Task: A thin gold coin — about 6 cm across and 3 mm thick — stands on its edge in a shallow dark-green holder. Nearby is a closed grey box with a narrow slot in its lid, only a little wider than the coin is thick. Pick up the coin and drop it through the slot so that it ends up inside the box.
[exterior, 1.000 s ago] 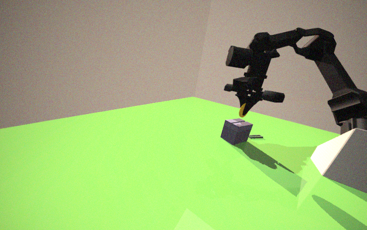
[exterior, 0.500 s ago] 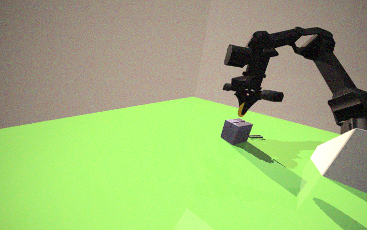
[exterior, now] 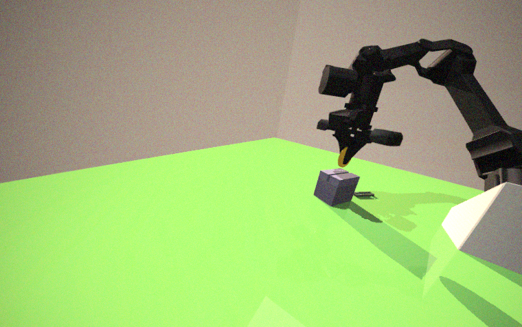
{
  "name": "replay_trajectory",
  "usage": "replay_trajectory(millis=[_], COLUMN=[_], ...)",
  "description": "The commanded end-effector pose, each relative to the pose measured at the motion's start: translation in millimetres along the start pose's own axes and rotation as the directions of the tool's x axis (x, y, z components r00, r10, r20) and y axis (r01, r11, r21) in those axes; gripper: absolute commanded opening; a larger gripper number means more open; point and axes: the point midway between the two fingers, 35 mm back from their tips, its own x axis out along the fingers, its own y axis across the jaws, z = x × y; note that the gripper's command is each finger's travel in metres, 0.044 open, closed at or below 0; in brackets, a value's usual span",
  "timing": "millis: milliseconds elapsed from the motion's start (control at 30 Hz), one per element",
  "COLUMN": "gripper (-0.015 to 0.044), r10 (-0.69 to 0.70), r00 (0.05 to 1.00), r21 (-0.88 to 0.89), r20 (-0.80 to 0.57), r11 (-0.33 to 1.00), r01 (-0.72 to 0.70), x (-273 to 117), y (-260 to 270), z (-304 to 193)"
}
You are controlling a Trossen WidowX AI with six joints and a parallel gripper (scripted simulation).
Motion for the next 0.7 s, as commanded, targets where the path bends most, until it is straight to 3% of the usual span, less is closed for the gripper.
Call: replay_trajectory(millis=[0,667], gripper=[0.0000,0.0000], r10=[-0.001,-0.001], r00=[1.000,1.000], r21=[-0.008,-0.008], r20=[-0.003,-0.004], r11=[1.000,1.000], r01=[0.001,0.001], x=[3.1,13.9], y=[0.9,0.8], z=[-0.5,-0.7])
